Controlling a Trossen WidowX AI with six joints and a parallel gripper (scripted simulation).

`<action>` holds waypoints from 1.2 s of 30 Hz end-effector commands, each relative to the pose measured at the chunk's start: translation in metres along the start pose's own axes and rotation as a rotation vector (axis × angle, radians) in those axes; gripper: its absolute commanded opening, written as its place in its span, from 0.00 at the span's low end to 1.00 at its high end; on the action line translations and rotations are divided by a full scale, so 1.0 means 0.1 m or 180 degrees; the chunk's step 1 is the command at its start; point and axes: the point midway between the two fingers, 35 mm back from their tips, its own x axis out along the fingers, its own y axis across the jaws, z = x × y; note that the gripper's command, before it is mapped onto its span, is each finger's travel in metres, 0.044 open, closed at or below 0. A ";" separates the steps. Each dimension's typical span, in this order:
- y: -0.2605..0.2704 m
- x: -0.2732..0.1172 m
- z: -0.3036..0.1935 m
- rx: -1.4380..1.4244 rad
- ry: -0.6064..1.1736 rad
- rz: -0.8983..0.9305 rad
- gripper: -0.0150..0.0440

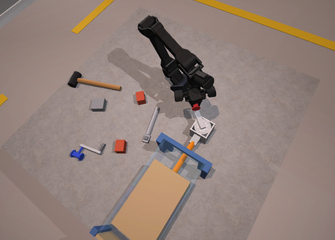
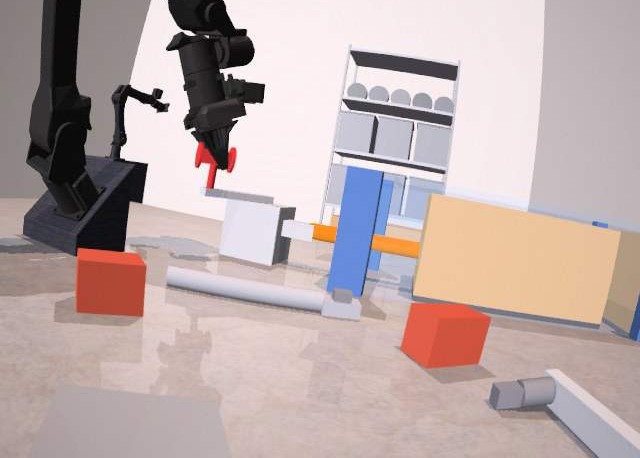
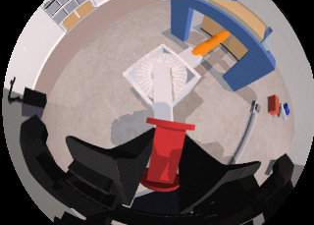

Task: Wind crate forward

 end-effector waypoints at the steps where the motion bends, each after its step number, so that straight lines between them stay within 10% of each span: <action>1: -0.19 0.05 0.05 0.0053 -0.0020 -0.0134 0.25; 36: -0.60 0.18 0.37 0.0057 -0.0023 -0.0144 0.25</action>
